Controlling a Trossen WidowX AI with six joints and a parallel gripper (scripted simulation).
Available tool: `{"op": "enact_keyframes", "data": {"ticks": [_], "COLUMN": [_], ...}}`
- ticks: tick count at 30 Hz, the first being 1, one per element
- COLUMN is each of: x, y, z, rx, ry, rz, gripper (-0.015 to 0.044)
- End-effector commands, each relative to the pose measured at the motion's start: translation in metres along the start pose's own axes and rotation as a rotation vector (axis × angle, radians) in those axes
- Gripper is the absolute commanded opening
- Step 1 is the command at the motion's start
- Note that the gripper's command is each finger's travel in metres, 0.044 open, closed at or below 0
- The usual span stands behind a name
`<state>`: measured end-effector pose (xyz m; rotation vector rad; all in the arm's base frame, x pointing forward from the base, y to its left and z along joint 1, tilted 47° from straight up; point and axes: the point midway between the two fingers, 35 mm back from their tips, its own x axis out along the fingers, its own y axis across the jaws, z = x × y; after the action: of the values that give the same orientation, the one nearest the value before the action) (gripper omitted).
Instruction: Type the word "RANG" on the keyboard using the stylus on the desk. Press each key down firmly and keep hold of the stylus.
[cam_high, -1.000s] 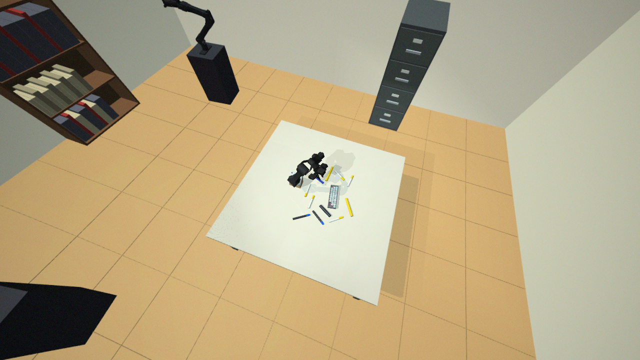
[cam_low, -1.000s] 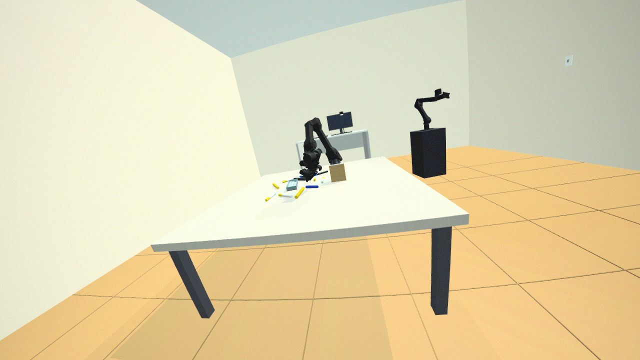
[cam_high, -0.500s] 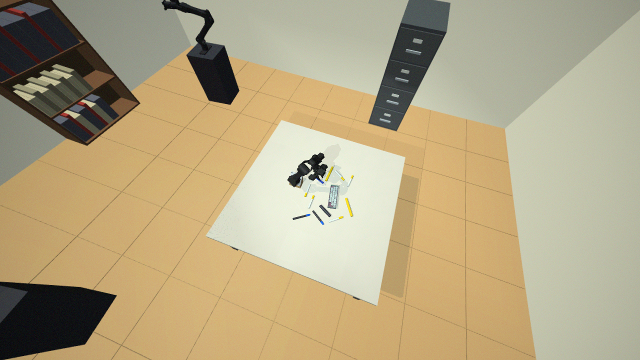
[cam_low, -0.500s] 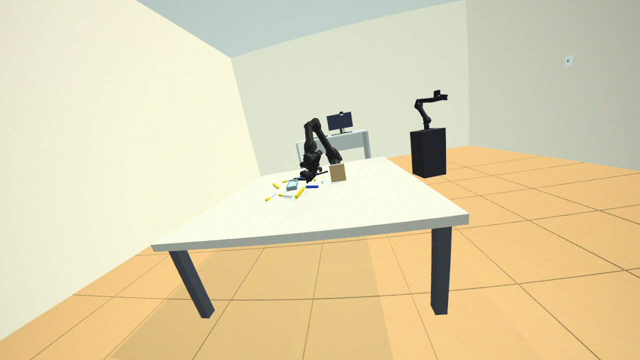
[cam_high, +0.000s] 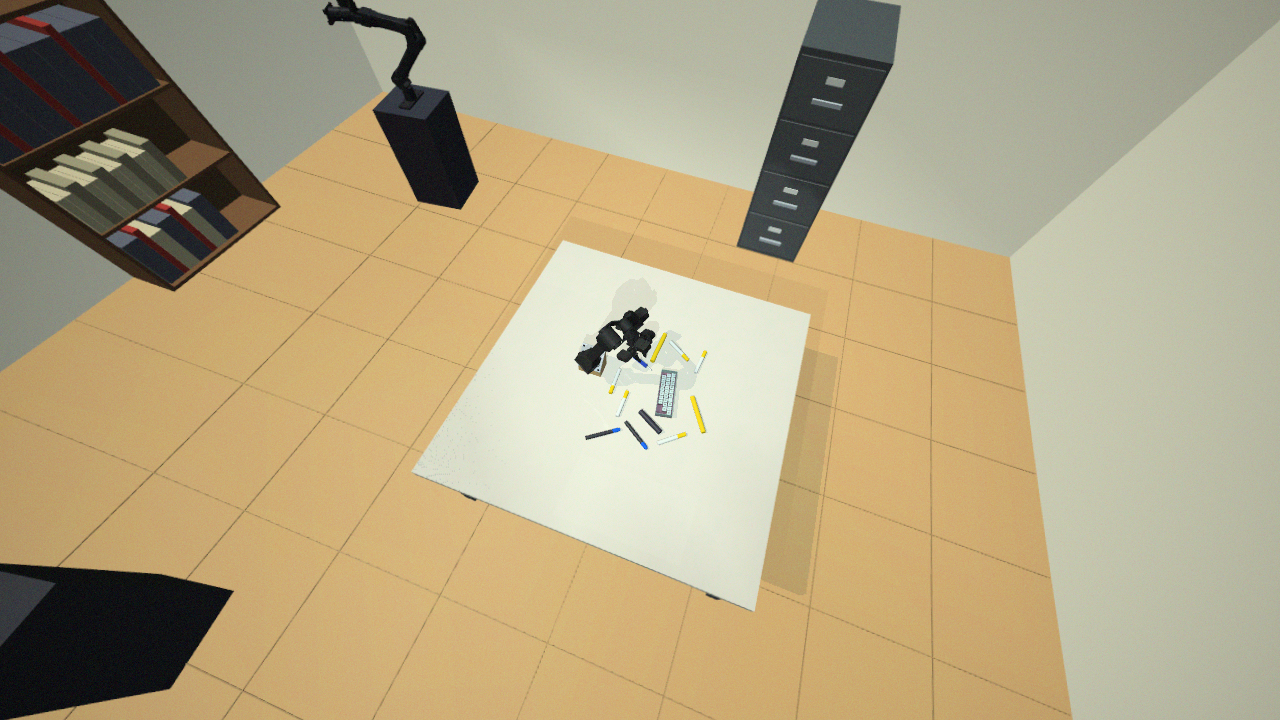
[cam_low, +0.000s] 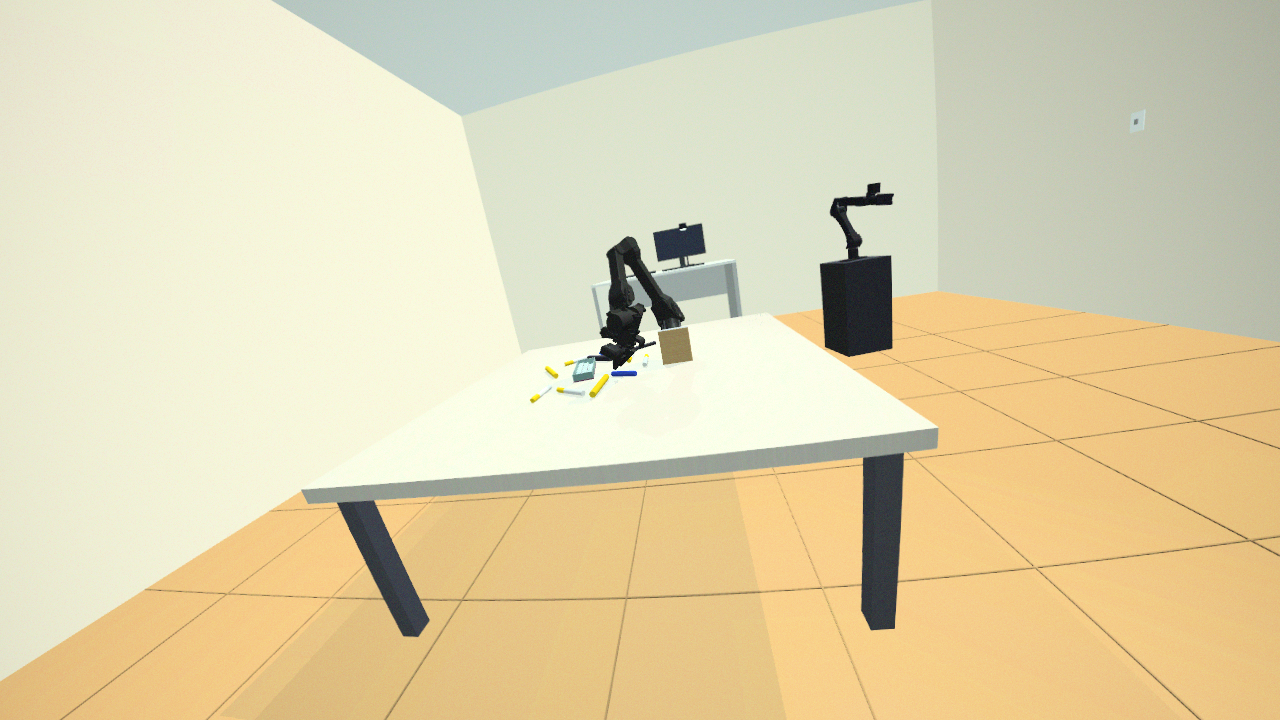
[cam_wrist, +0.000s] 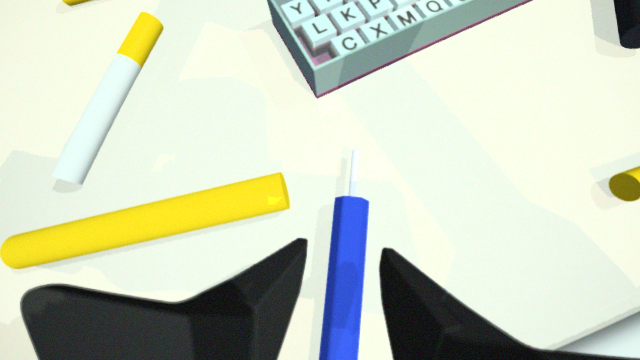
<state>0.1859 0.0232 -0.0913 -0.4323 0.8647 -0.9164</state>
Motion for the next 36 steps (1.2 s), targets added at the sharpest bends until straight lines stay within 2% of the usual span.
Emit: {"op": "enact_keyframes", "data": {"ticks": [1, 36], "x": [0.004, 0.021], "y": [-0.003, -0.003], "z": [-0.002, -0.012], "rx": [-0.012, -0.012], "ry": [-0.002, -0.003], "rz": [-0.006, -0.007], "gripper": [0.0150, 0.0150]}}
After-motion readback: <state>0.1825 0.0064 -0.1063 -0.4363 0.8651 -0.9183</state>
